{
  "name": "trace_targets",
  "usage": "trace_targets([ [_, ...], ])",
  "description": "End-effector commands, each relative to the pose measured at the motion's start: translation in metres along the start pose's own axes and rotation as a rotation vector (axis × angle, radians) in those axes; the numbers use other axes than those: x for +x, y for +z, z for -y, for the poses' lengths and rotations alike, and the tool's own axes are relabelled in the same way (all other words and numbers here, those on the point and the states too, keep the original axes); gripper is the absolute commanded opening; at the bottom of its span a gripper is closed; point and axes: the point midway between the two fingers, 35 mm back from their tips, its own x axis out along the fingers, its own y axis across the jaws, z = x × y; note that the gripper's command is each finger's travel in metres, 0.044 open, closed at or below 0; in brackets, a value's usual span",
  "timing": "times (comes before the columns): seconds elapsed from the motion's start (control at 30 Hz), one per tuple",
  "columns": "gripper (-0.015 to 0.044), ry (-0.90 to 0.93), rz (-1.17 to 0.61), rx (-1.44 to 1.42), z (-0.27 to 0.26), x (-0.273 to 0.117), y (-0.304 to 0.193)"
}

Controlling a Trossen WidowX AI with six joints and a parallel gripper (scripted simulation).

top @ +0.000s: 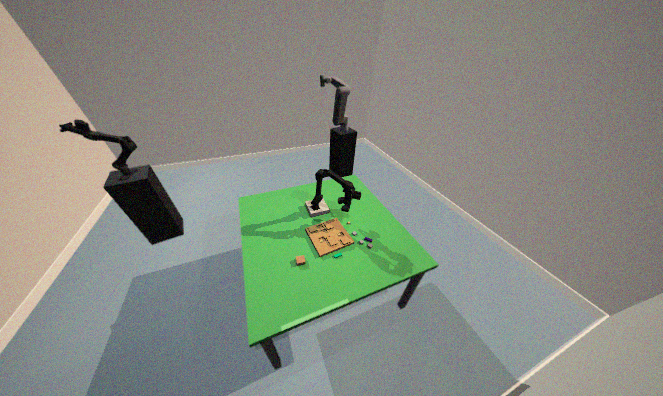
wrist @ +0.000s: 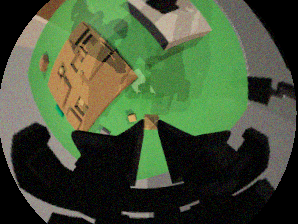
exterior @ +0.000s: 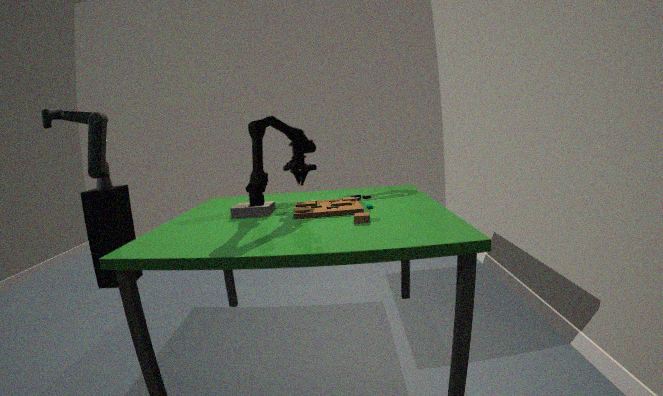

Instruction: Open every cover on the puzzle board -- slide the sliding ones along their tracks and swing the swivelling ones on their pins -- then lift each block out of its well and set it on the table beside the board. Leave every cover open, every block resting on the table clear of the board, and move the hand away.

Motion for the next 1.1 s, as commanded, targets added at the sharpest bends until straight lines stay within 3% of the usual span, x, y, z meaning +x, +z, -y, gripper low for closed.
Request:
trace_targets([
  [0.0,0.008,0.003,0.004,0.005,0.0,0.008,-0.001],
  [1.07,0.008,0.003,0.004,0.005,-0.001,0.06,-0.002],
])
